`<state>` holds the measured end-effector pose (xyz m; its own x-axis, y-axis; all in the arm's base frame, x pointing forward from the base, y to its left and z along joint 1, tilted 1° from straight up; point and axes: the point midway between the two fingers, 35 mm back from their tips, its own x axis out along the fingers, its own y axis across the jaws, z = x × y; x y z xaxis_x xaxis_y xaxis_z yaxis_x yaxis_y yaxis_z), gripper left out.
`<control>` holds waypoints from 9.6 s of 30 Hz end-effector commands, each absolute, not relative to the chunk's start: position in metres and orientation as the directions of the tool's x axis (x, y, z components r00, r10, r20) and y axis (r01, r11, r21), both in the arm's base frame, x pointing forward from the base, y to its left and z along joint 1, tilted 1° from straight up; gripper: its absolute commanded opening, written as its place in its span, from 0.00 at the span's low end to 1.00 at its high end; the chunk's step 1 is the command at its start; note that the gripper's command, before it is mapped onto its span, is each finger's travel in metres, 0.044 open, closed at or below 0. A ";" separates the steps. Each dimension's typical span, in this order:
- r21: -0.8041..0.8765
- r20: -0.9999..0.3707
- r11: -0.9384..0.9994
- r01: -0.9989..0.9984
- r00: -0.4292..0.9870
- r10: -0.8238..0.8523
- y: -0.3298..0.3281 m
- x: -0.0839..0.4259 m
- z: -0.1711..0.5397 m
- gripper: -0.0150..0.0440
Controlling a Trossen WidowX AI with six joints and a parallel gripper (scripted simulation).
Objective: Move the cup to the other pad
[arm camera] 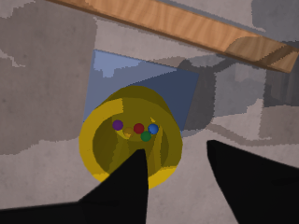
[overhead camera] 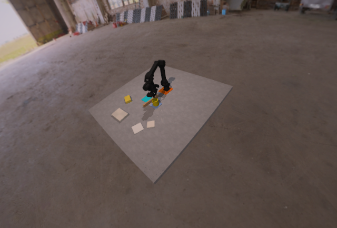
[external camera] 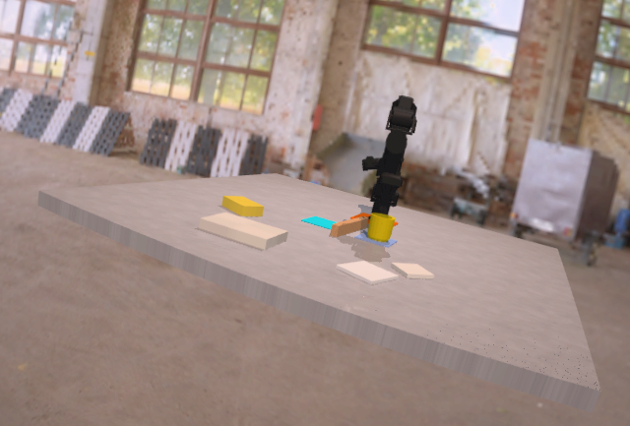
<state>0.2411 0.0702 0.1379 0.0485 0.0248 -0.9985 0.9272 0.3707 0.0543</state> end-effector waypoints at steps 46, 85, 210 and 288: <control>0.046 -0.999 0.367 0.929 0.041 0.023 0.072 0.242 0.078 0.48; 0.046 -0.999 0.365 0.930 0.040 0.025 0.071 0.242 0.129 0.25; 0.040 -0.999 0.365 0.930 0.039 0.009 -0.103 0.235 0.130 0.25; 0.039 -0.999 0.363 0.931 0.039 0.006 -0.108 0.237 0.092 0.50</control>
<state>0.2365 -0.1073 0.0891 0.0373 0.0063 -0.9993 0.9318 0.3612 0.0371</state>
